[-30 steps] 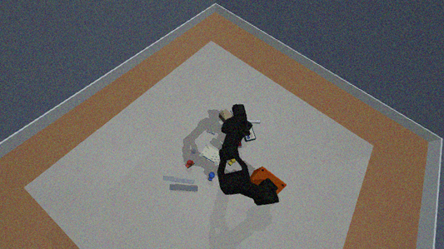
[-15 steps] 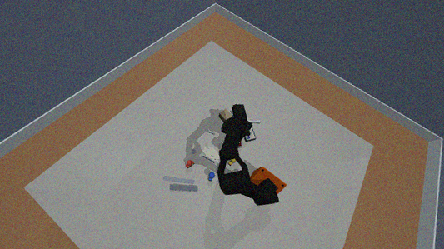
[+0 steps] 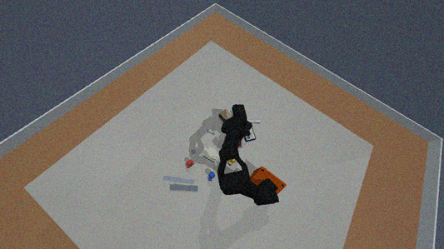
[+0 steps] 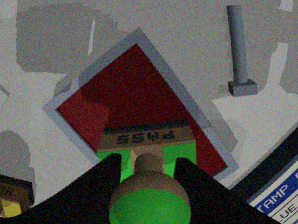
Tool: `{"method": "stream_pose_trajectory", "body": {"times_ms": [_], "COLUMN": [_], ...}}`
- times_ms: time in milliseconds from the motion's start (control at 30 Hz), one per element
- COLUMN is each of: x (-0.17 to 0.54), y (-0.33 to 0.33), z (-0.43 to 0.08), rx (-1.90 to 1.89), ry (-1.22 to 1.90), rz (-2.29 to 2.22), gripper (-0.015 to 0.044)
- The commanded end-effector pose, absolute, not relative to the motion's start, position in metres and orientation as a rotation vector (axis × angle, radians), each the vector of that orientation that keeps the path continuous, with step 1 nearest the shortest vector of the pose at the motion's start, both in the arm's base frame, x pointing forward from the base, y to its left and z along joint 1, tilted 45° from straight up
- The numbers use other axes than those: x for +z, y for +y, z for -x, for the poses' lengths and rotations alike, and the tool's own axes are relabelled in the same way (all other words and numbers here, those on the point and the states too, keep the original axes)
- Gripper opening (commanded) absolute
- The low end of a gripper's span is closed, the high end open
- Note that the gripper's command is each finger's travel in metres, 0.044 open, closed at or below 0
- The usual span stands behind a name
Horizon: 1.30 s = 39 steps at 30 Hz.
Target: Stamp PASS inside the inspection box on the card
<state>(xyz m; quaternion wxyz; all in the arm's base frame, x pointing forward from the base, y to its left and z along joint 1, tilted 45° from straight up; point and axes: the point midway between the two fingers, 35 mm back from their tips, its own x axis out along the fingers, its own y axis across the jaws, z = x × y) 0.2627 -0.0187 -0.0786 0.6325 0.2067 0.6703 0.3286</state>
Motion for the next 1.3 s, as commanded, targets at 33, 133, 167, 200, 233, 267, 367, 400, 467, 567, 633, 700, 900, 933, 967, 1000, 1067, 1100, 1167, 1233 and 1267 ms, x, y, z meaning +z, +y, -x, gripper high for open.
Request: {"method": "stream_pose_trajectory", "body": {"times_ms": [33, 133, 167, 200, 233, 267, 367, 400, 467, 567, 633, 700, 900, 933, 967, 1000, 1067, 1100, 1167, 1233, 1267], "x": [-0.079, -0.079, -0.079, -0.078, -0.078, -0.078, -0.077, -0.076, -0.076, -0.075, -0.074, -0.073, -0.071, -0.07, -0.069, -0.068, -0.065, -0.064, -0.062, -0.06, -0.059], "y": [-0.017, -0.018, -0.018, -0.018, -0.019, -0.019, -0.02, -0.02, -0.021, -0.022, -0.023, -0.023, -0.026, -0.027, -0.028, -0.029, -0.032, -0.033, -0.035, -0.037, -0.038], "z": [-0.264, -0.264, -0.264, -0.264, -0.264, -0.264, -0.264, -0.264, -0.264, -0.264, -0.264, -0.264, -0.265, -0.265, -0.266, -0.266, -0.266, -0.267, -0.267, -0.268, -0.268], "rx": [0.752, 0.752, 0.752, 0.752, 0.752, 0.752, 0.752, 0.752, 0.752, 0.752, 0.752, 0.752, 0.752, 0.751, 0.751, 0.751, 0.751, 0.751, 0.751, 0.75, 0.75], "ry": [1.53, 1.53, 1.53, 1.53, 1.53, 1.53, 1.53, 1.53, 1.53, 1.53, 1.53, 1.53, 1.53, 1.53, 1.53, 1.53, 1.53, 1.53, 1.53, 1.53, 1.53], "rz": [-0.477, -0.477, -0.477, -0.477, -0.477, -0.477, -0.477, -0.477, -0.477, -0.476, -0.476, -0.476, -0.476, -0.476, -0.476, -0.476, -0.476, -0.476, -0.476, -0.476, -0.475], "gripper": [0.0, 0.0, 0.0, 0.0, 0.0, 0.0, 0.0, 0.0, 0.0, 0.0, 0.0, 0.0, 0.0, 0.0, 0.0, 0.0, 0.0, 0.0, 0.0, 0.0, 0.0]}}
